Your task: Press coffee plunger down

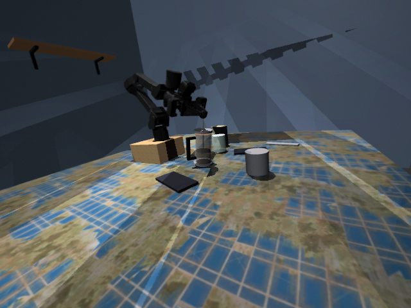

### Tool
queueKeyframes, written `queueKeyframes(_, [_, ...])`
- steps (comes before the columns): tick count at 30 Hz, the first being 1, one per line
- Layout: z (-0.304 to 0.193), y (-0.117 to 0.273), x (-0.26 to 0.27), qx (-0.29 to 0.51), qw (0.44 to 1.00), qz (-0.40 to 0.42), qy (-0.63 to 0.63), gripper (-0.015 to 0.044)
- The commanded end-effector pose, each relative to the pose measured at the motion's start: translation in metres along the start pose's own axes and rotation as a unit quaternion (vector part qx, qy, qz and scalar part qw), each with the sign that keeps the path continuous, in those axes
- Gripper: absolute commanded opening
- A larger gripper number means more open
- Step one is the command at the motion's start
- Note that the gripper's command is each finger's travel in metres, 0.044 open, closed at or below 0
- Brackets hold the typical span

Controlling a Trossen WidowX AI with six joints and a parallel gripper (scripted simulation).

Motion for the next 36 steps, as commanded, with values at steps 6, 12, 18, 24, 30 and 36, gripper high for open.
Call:
queueKeyframes(6, [-0.023,-0.014,0.002,0.039,0.999,0.001,-0.004,0.0119])
queueKeyframes(12, [-0.02,-0.018,0.002,0.039,0.999,0.001,-0.004,0.0119])
queueKeyframes(18, [-0.018,-0.021,0.002,0.039,0.999,0.001,-0.004,0.0119])
queueKeyframes(24, [-0.017,-0.023,0.002,0.039,0.999,0.001,-0.004,0.0119])
queueKeyframes(30, [-0.016,-0.024,0.002,0.039,0.999,0.001,-0.004,0.0119])
queueKeyframes(36, [-0.014,-0.024,0.001,0.039,0.999,0.001,-0.004,0.0119])
Point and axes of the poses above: the point midway between the two fingers, 35 mm back from their tips, its own y axis back along the fingers, its own x axis across the jaws, z = x × y, the point moved 4 cm from there along y, back along the fingers, and after that the axes turned 3 degrees about y, right-handed, at the moved point
